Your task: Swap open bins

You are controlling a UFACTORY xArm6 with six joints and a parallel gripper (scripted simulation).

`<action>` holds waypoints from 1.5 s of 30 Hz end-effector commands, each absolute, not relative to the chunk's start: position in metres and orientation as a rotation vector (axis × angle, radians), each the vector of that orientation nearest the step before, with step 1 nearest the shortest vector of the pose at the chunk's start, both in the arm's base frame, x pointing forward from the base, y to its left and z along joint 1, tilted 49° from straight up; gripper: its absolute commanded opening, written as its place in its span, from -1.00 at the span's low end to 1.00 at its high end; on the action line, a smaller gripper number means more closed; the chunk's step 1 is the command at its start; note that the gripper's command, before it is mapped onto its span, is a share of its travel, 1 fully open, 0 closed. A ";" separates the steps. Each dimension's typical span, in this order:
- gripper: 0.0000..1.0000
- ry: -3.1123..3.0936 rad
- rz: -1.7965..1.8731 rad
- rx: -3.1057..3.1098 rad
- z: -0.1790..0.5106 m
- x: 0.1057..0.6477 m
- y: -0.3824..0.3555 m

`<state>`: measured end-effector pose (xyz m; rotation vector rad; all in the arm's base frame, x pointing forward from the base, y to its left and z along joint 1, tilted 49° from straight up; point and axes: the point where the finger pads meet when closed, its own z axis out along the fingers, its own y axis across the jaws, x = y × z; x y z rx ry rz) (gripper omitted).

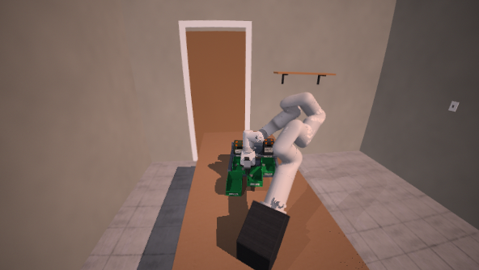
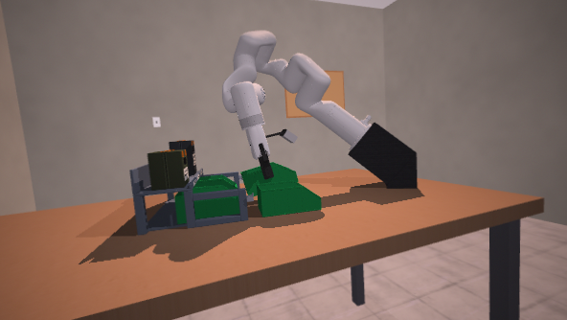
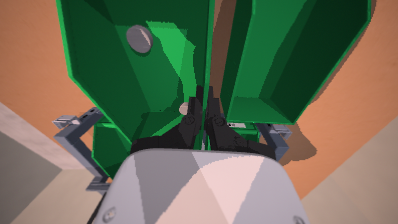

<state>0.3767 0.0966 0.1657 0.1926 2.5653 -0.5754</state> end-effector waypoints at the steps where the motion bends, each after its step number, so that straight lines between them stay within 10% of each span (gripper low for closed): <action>1: -1.00 2.578 -0.579 0.196 0.167 0.377 0.097; 45: -1.00 2.578 -0.579 0.196 0.173 0.384 0.097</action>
